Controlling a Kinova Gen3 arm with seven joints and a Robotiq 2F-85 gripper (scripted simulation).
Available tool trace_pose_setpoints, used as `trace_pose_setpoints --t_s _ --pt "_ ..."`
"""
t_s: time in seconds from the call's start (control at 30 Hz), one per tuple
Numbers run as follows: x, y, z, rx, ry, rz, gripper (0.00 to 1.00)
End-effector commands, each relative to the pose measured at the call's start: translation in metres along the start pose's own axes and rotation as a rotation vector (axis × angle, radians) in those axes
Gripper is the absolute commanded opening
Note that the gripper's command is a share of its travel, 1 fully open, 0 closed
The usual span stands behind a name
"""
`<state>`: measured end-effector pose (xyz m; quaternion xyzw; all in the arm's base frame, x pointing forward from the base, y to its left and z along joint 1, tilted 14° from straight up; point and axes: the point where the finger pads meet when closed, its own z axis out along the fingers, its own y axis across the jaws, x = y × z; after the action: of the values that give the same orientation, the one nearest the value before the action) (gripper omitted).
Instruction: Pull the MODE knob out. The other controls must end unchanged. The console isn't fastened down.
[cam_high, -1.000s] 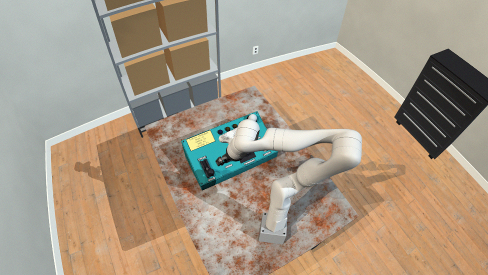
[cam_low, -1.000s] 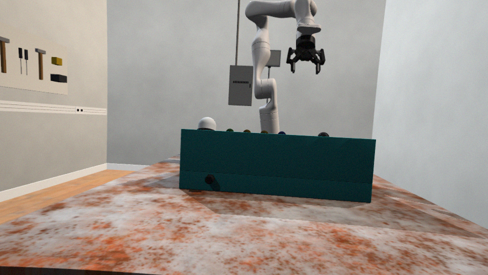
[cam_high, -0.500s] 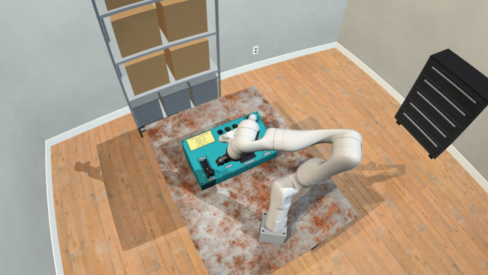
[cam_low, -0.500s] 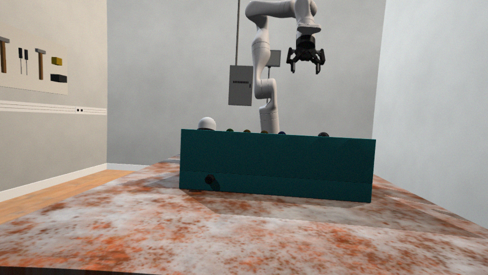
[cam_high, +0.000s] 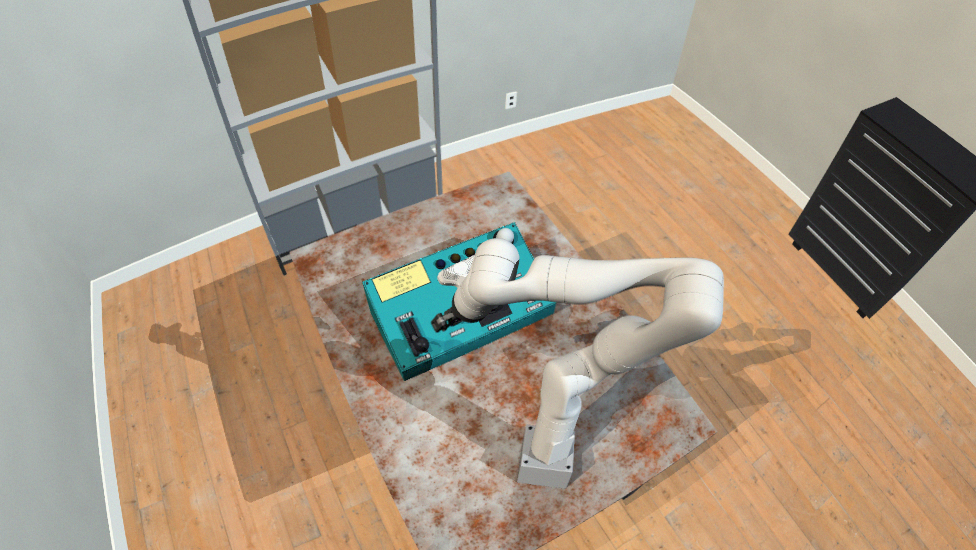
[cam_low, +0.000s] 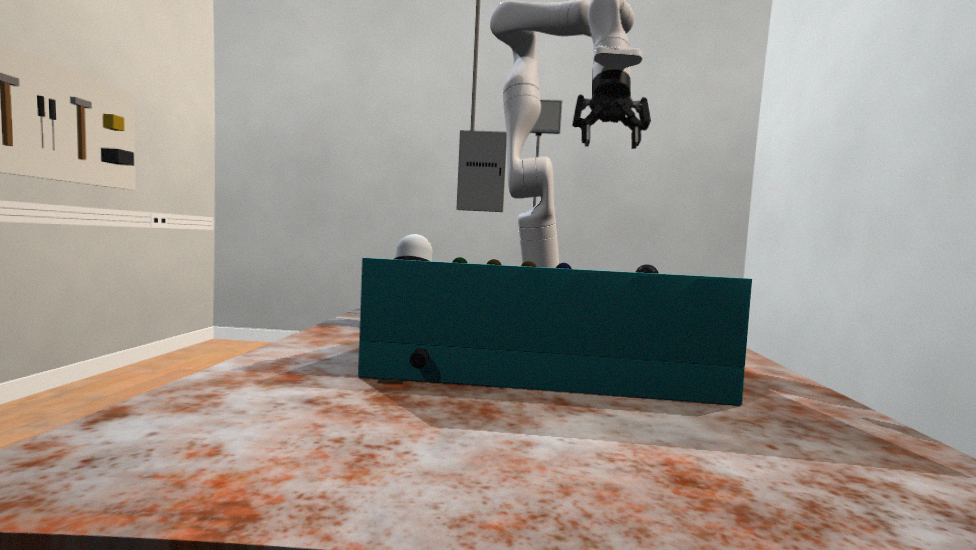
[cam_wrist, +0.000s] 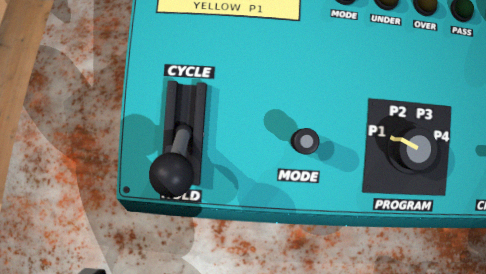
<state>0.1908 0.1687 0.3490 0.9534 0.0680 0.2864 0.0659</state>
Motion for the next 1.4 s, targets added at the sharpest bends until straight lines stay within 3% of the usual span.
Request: trace_pose_setpoints --t_s 0.0,0.73,1.37 --pt "0.0 0.0 0.0 0.001 0.001 0.0 1.0" --pt "0.002 0.004 -0.001 -0.001 0.004 0.0 1.0" --pt "0.021 0.083 -0.014 -0.019 0.043 0.0 1.0"
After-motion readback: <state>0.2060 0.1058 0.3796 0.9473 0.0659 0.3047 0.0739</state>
